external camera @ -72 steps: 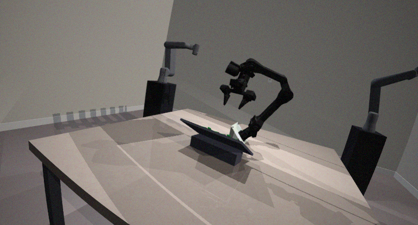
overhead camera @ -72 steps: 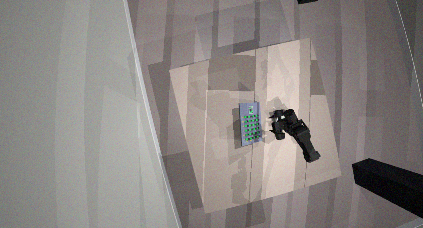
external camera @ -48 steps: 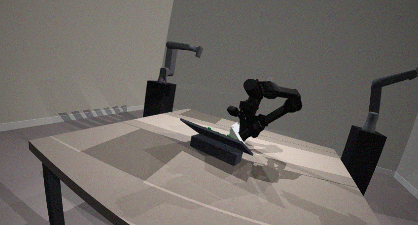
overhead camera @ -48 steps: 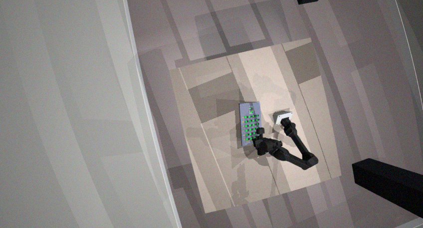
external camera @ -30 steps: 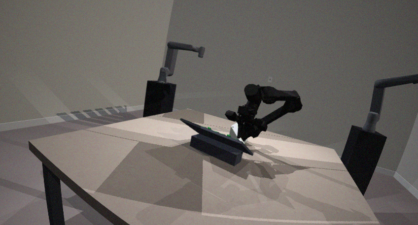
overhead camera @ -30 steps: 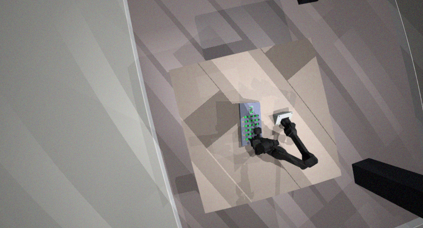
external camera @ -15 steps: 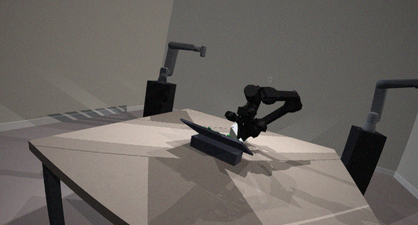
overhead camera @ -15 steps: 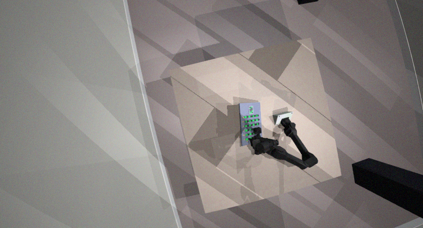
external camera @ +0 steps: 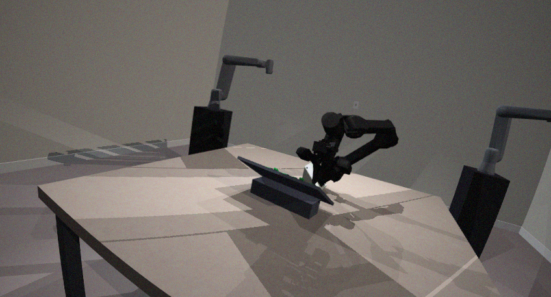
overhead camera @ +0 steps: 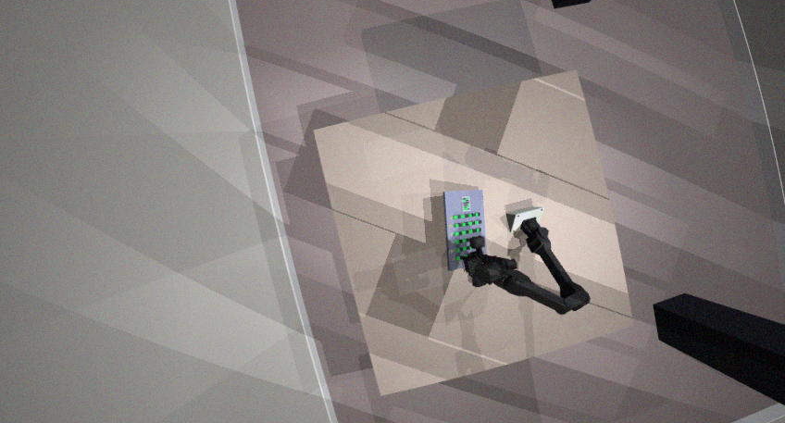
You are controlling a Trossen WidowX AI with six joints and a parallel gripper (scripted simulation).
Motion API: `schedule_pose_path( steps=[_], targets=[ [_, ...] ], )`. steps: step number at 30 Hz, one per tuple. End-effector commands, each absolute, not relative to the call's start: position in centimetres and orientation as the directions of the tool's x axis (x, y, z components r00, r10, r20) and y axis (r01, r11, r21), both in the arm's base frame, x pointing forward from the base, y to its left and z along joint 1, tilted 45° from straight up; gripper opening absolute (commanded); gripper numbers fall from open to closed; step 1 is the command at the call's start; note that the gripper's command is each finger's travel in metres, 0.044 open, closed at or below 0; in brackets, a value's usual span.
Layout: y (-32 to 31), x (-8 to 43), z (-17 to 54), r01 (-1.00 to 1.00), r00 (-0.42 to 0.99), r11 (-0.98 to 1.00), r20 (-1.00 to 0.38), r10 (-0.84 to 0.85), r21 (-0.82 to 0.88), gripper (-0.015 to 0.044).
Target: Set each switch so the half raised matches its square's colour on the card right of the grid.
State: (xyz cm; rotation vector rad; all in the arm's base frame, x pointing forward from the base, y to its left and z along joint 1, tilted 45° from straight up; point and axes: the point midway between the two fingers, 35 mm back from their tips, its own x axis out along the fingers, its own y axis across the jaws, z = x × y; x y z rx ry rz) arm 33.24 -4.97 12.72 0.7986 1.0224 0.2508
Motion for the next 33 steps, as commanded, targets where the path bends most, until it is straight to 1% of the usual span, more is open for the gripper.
schedule_pose_path(
  steps=[1, 33],
  targets=[
    [-4.94, 33.27, 12.59, 0.172, 0.521, 0.698, -0.666, 0.535, 0.695, 0.0000],
    [-4.71, 33.49, 12.31, 0.172, 0.521, 0.698, -0.665, 0.535, 0.695, 0.0000]
  ],
)
